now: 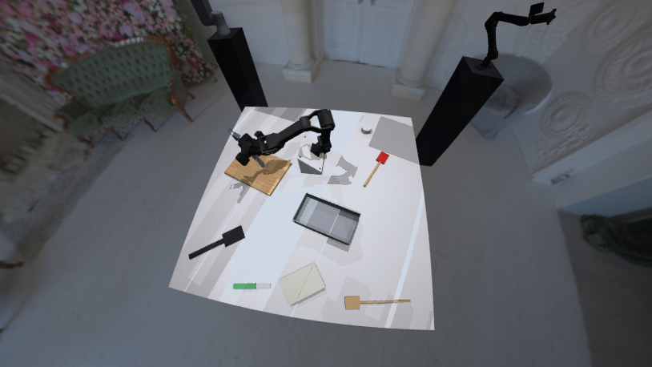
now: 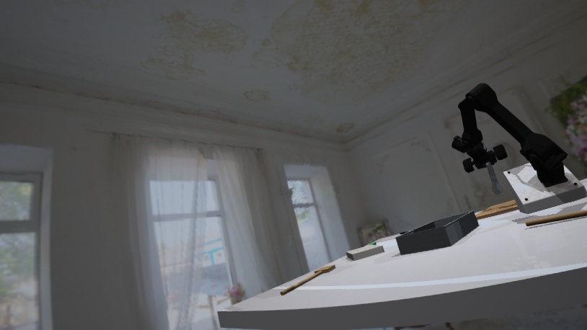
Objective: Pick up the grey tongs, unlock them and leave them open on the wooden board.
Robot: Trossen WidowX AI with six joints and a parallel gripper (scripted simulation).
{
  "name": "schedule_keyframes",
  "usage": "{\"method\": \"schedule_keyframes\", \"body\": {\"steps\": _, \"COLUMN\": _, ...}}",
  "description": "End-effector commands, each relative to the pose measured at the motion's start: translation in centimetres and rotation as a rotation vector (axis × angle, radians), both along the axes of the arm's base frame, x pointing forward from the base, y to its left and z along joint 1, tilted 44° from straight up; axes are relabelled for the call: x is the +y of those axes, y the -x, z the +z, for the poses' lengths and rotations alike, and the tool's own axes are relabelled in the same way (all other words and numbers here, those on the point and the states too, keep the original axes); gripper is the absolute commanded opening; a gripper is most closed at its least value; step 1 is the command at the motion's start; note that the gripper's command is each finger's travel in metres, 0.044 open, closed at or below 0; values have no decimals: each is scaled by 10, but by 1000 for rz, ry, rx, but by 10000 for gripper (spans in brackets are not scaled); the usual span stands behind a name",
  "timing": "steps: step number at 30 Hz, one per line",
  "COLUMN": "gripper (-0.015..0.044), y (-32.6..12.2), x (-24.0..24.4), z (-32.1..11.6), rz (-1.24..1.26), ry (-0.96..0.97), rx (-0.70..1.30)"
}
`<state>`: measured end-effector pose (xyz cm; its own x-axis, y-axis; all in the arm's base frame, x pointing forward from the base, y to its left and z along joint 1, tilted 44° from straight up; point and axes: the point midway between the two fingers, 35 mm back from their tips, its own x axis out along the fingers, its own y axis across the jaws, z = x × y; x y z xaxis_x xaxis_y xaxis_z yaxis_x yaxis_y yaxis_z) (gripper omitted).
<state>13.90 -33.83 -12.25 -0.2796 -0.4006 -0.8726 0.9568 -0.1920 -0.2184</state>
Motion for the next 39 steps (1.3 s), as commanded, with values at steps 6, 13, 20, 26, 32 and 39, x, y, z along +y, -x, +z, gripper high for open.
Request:
{"method": "schedule_keyframes", "body": {"steps": 6, "gripper": -150, "y": 0, "x": -1, "z": 5, "rz": -6, "ry": 33, "rx": -2}}
{"method": "schedule_keyframes", "body": {"steps": 13, "gripper": -150, "y": 0, "x": -1, "z": 5, "rz": -6, "ry": 33, "rx": -2}}
{"method": "schedule_keyframes", "body": {"steps": 20, "gripper": -150, "y": 0, "x": -1, "z": 5, "rz": -6, "ry": 33, "rx": -2}}
{"method": "schedule_keyframes", "body": {"steps": 26, "gripper": -150, "y": 0, "x": -1, "z": 5, "rz": -6, "ry": 33, "rx": -2}}
{"method": "schedule_keyframes", "body": {"steps": 32, "gripper": -150, "y": 0, "x": -1, "z": 5, "rz": -6, "ry": 33, "rx": -2}}
{"method": "schedule_keyframes", "body": {"steps": 39, "gripper": -150, "y": 0, "x": -2, "z": 2, "rz": -6, "ry": 12, "rx": -1}}
